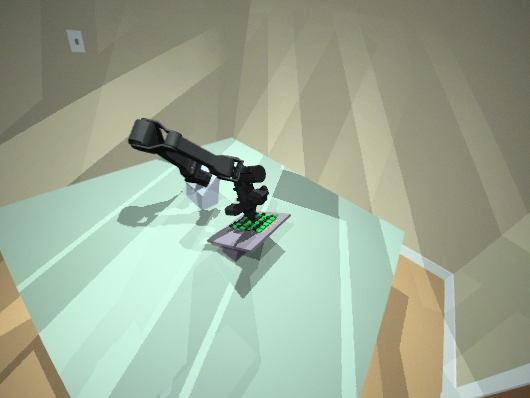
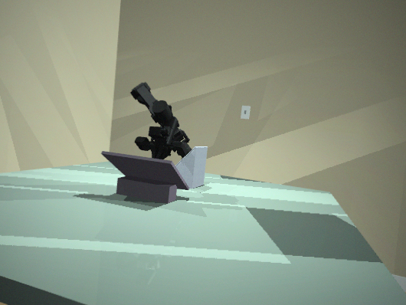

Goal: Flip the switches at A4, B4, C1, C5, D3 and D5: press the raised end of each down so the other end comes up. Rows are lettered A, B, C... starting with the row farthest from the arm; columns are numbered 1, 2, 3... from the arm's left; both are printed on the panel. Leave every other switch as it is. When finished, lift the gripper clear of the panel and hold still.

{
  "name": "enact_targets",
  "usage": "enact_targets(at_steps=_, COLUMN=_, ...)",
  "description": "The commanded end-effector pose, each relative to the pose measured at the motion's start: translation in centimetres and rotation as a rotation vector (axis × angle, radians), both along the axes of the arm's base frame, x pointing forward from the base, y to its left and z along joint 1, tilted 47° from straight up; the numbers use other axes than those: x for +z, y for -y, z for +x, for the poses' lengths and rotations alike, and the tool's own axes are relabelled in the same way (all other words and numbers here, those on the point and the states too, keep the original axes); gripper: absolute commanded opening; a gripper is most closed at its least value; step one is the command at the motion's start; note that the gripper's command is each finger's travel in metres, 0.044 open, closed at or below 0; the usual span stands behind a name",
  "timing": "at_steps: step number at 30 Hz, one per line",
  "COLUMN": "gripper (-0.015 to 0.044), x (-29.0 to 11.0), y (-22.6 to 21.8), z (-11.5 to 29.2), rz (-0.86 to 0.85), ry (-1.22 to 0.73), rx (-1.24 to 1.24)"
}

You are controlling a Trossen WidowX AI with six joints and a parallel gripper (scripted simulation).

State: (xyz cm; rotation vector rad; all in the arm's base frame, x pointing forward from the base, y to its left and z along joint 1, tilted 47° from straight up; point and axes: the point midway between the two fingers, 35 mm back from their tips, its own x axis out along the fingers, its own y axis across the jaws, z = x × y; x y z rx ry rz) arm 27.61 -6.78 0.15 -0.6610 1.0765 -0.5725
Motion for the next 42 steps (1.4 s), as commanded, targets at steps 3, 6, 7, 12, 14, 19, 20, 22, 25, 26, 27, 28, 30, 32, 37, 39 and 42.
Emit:
enact_targets(at_steps=3, gripper=0.0000, x=-0.2, y=0.0, z=0.0, rz=0.004, ry=-0.007, rx=0.004)
enact_targets(at_steps=6, gripper=0.0000, x=-0.2, y=0.1, z=0.0, rz=0.004, ry=-0.007, rx=0.004)
enact_targets(at_steps=7, gripper=0.0000, x=-0.3, y=0.1, z=0.0, rz=0.004, ry=-0.007, rx=0.004)
enact_targets(at_steps=12, gripper=0.0000, x=-0.3, y=0.1, z=0.0, rz=0.004, ry=-0.007, rx=0.004)
enact_targets(at_steps=14, gripper=0.0000, x=-0.3, y=0.2, z=0.0, rz=0.004, ry=-0.007, rx=0.004)
enact_targets(at_steps=19, gripper=0.0000, x=-0.3, y=0.2, z=0.0, rz=0.004, ry=-0.007, rx=0.004)
enact_targets(at_steps=20, gripper=0.0000, x=-0.1, y=0.1, z=0.0, rz=0.002, ry=-0.001, rx=-0.001)
enact_targets(at_steps=22, gripper=0.0000, x=0.5, y=-1.1, z=-0.3, rz=0.010, ry=-0.009, rx=-0.005)
enact_targets(at_steps=25, gripper=0.0000, x=2.5, y=-3.5, z=-1.4, rz=0.015, ry=-0.023, rx=-0.012)
enact_targets(at_steps=26, gripper=0.0000, x=3.1, y=-4.1, z=-1.8, rz=0.012, ry=-0.025, rx=-0.014)
enact_targets(at_steps=27, gripper=0.0000, x=3.5, y=-4.4, z=-2.0, rz=0.010, ry=-0.027, rx=-0.015)
enact_targets(at_steps=28, gripper=0.0000, x=3.7, y=-4.5, z=-2.1, rz=0.010, ry=-0.027, rx=-0.015)
enact_targets(at_steps=30, gripper=0.0000, x=3.7, y=-4.5, z=-2.1, rz=0.010, ry=-0.027, rx=-0.015)
enact_targets(at_steps=32, gripper=0.0000, x=3.7, y=-4.5, z=-2.1, rz=0.010, ry=-0.027, rx=-0.015)
enact_targets(at_steps=37, gripper=0.0000, x=1.0, y=-6.3, z=-3.1, rz=0.018, ry=-0.030, rx=-0.014)
enact_targets(at_steps=39, gripper=0.0000, x=-1.0, y=-7.6, z=-4.3, rz=0.018, ry=-0.029, rx=-0.015)
enact_targets(at_steps=42, gripper=0.0000, x=-2.3, y=-8.3, z=-5.3, rz=0.014, ry=-0.027, rx=-0.015)
